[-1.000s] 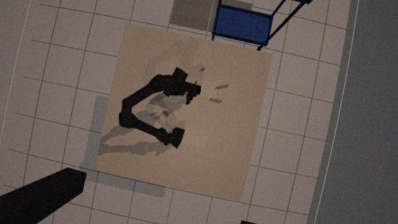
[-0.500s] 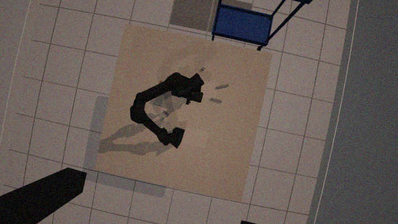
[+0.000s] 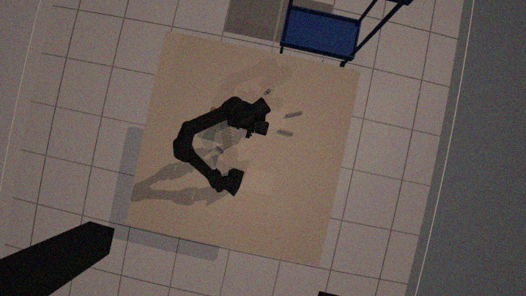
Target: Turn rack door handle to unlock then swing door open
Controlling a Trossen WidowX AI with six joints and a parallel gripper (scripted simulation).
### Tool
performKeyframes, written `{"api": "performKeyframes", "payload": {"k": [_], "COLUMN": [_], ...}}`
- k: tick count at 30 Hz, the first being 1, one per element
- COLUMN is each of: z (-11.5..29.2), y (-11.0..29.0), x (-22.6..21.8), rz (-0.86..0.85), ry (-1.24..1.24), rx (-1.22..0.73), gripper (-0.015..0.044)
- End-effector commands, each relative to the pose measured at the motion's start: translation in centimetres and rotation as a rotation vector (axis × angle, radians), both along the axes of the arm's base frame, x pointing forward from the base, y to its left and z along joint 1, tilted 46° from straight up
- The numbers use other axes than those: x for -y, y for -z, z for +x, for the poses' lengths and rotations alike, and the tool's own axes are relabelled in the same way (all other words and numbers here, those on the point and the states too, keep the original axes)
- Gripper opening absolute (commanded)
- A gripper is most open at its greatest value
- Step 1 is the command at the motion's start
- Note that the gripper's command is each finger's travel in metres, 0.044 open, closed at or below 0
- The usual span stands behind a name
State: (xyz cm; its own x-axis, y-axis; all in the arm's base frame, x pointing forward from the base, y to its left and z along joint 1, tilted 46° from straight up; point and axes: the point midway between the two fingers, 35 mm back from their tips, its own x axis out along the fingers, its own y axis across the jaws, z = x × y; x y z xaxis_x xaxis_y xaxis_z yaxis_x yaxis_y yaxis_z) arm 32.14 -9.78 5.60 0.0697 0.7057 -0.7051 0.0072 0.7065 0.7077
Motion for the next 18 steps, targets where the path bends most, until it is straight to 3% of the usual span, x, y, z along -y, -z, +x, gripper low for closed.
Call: {"api": "performKeyframes", "payload": {"k": [1, 18], "z": [0.1, 0.3], "y": [0.5, 2.4], "x": [-0.5, -2.5], "rz": [0.005, 0.006], "ry": [0.008, 0.008], "rx": [-0.003, -0.002], "gripper": [0.0298, 0.0298]}}
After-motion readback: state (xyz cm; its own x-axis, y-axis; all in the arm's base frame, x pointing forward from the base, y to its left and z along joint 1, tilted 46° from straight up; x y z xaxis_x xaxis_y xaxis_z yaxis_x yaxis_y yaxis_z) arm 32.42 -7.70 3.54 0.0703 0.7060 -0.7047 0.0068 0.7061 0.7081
